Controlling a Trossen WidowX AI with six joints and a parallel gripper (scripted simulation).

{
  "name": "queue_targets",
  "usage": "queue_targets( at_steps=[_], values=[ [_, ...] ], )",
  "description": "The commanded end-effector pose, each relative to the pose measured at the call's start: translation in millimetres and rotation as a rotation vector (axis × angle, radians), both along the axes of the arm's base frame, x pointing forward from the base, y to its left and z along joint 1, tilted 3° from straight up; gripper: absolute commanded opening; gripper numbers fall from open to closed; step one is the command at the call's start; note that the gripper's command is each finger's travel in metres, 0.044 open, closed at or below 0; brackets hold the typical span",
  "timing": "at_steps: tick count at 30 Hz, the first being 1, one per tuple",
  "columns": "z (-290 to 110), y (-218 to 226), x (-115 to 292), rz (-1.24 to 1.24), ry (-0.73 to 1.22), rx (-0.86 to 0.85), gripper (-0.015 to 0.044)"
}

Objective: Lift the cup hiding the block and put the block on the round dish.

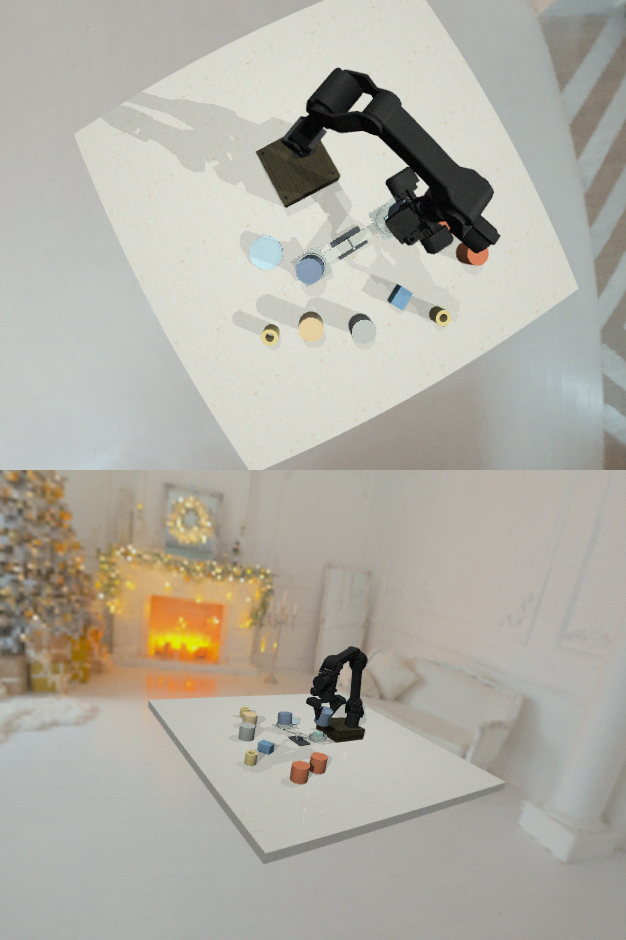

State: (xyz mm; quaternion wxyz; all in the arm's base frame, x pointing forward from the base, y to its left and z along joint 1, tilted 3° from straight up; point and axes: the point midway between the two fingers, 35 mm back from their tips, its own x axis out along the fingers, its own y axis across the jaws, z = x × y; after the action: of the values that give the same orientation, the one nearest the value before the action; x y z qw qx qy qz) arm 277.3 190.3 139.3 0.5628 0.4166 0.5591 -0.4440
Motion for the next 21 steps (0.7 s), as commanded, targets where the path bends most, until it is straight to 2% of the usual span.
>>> queue_targets(
  at_steps=[1,21],
  values=[
    [0.2,0.2,0.3,0.0,-0.002,0.001,0.0],
    [-60.6,69.2,-61.8,-0.003,-0.003,0.014,0.0]
  ],
)
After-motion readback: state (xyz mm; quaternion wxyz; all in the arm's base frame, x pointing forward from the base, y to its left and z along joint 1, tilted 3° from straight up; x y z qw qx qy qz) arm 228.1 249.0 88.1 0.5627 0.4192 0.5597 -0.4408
